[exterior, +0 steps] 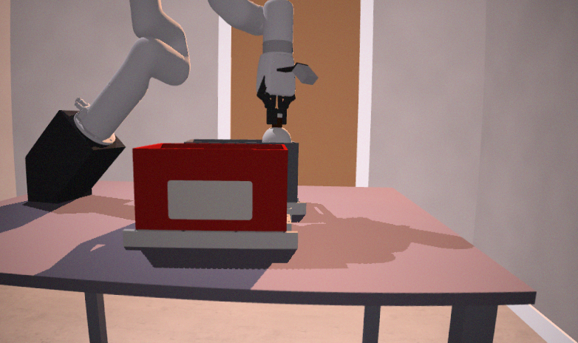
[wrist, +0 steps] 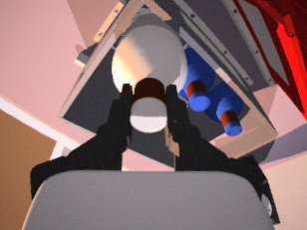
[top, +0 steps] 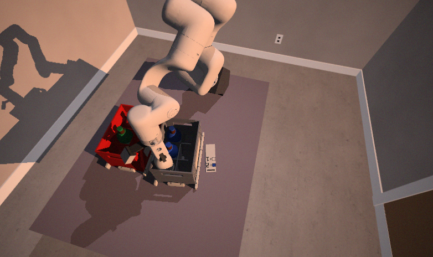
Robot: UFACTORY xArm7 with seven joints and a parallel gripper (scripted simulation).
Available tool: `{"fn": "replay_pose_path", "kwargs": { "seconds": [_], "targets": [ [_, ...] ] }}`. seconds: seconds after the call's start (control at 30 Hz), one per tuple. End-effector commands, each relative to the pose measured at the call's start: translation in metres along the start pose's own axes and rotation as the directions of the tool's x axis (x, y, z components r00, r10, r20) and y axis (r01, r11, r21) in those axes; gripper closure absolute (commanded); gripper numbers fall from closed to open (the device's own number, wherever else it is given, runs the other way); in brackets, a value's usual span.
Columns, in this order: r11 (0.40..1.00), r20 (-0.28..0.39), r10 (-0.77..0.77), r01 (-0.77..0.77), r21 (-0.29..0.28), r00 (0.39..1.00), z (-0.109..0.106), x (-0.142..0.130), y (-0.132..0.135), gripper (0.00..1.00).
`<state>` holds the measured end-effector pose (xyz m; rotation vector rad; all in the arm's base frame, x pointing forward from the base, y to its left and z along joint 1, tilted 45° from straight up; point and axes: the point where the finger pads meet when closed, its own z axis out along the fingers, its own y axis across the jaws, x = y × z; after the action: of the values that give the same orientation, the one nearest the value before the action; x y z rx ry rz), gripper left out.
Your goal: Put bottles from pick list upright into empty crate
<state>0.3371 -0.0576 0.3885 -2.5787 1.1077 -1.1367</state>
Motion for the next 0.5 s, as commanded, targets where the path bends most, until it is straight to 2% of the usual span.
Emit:
{"fn": "replay_pose_path", "kwargs": {
  "seconds": [0.0,0.47],
  "targets": [
    [1.000,-0.004,0.000,0.000,0.003,1.000,0.003,0.001,-0.001,1.00],
    [1.000,-0.004,0.000,0.000,0.003,1.000,0.015,0.001,-0.001,1.00]
  ]
}}
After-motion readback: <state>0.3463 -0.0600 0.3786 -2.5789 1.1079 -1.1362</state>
